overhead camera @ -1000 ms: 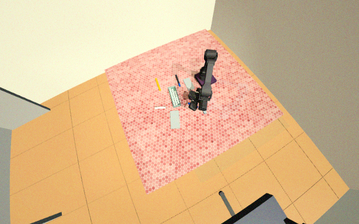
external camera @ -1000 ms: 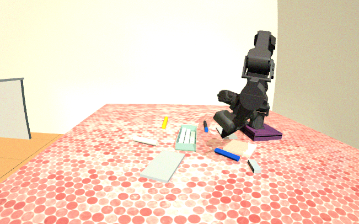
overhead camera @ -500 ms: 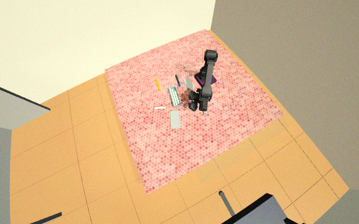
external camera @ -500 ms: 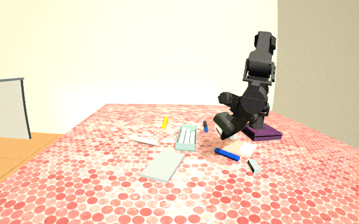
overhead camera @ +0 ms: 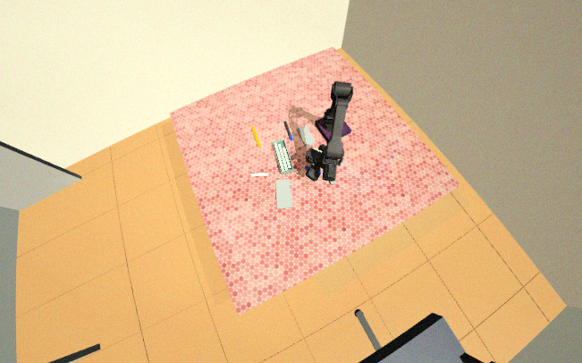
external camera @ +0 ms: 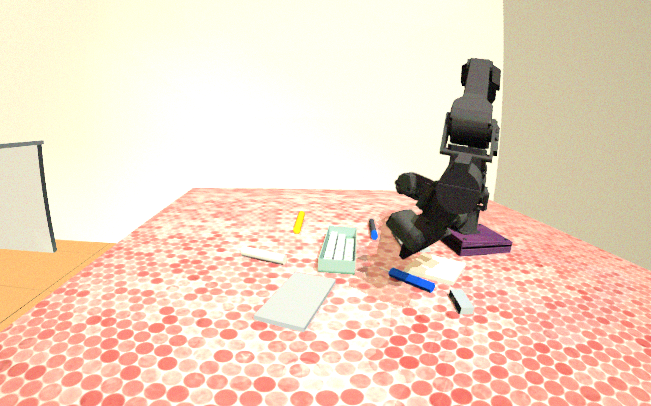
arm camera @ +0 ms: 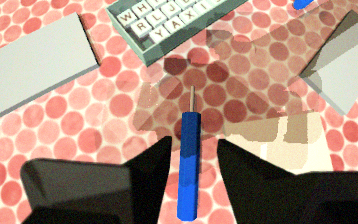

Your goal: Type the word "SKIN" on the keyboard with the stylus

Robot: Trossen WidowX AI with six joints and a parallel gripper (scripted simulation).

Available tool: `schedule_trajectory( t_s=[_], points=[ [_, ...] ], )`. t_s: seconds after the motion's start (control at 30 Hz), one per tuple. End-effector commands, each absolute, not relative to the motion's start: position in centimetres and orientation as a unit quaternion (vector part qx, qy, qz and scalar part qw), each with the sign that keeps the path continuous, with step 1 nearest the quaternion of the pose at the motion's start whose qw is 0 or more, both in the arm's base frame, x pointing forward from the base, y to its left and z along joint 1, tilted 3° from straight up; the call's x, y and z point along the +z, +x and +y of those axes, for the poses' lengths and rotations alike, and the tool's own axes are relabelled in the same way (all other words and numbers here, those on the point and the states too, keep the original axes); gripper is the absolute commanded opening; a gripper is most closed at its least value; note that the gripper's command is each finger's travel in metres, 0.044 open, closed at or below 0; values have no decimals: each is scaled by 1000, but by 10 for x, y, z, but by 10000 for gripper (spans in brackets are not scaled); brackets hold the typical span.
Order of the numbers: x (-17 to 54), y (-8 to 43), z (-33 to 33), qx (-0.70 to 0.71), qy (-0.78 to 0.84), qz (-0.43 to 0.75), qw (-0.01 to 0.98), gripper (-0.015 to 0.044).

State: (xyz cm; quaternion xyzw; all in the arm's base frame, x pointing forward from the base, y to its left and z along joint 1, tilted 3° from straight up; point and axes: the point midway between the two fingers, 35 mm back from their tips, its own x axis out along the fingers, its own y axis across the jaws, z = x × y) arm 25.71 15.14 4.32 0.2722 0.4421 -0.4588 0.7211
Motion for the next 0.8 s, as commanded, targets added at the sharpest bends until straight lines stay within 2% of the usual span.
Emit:
schedule_trajectory(
  t_s=[0.0,0.77],
  points=[
    [38,256,150,-462,271,439,722,150],
    [24,256,150,-462,271,439,722,150]
  ],
)
